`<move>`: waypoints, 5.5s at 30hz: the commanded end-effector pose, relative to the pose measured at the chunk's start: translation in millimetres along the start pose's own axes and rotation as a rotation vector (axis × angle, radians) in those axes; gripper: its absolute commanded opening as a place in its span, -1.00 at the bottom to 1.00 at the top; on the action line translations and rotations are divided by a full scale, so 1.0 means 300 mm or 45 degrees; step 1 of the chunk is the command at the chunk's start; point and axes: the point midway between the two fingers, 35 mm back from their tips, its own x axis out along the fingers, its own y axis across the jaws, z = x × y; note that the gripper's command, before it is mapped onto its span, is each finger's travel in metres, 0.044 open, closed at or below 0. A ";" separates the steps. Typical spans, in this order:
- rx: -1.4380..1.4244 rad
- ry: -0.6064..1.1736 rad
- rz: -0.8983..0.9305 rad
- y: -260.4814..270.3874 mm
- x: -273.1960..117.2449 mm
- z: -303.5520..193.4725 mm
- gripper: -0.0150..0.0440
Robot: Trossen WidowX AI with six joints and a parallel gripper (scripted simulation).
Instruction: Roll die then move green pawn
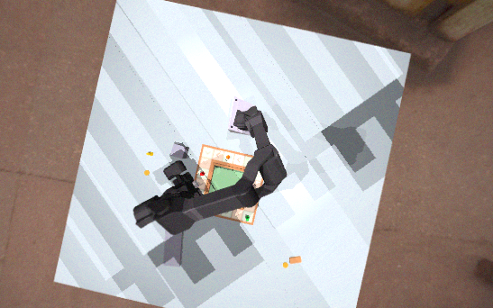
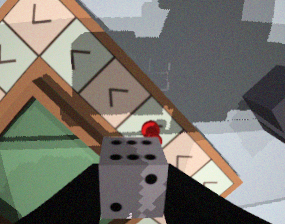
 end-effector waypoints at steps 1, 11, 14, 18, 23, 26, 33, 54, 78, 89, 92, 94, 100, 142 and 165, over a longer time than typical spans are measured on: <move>0.145 -0.004 0.009 0.045 0.007 -0.039 -0.49; 0.491 0.005 0.014 0.136 0.039 -0.131 -0.49; 0.595 0.009 0.016 0.161 0.049 -0.161 -0.49; 0.733 0.016 0.017 0.191 0.064 -0.202 -0.49; 0.906 0.026 0.017 0.224 0.084 -0.254 -0.49; 0.986 0.032 0.017 0.238 0.093 -0.279 -0.49; 0.991 0.013 -0.004 0.237 0.098 -0.282 -0.49; 0.951 -0.788 -0.409 0.207 0.144 -0.292 -0.49; 0.935 -0.992 -0.403 0.296 0.013 -0.337 -0.49; 0.935 -0.992 -0.403 0.296 0.013 -0.337 -0.49; 0.935 -0.992 -0.403 0.296 0.013 -0.337 -0.49; 0.935 -0.992 -0.403 0.296 0.013 -0.337 -0.49; 0.935 -0.992 -0.403 0.296 0.013 -0.337 -0.49; 0.991 0.016 0.000 0.237 0.041 -0.282 1.00; -0.939 0.009 0.043 0.793 0.121 -0.283 0.19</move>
